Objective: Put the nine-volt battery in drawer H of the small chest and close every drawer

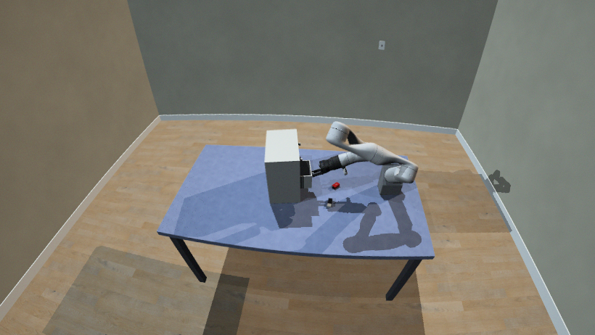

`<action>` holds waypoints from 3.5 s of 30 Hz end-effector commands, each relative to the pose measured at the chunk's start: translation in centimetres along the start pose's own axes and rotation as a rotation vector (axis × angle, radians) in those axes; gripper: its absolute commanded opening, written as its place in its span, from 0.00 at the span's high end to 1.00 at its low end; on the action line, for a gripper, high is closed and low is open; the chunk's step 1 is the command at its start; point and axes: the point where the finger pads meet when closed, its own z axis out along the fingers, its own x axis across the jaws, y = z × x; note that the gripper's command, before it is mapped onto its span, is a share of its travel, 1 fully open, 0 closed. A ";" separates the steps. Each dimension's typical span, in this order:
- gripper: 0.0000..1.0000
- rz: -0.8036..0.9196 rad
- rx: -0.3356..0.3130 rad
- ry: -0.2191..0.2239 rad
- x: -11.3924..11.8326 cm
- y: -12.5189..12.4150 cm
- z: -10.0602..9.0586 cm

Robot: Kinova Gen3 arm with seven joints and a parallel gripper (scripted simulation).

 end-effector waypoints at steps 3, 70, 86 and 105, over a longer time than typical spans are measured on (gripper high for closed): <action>0.45 -0.003 -0.002 -0.003 -0.1 0.0 -0.2; 0.33 0.002 0.002 -0.002 -0.1 -1.5 -10.3; 0.33 0.012 0.106 -0.002 -0.2 -1.0 -11.3; 0.33 0.011 0.434 0.001 0.0 0.7 -13.8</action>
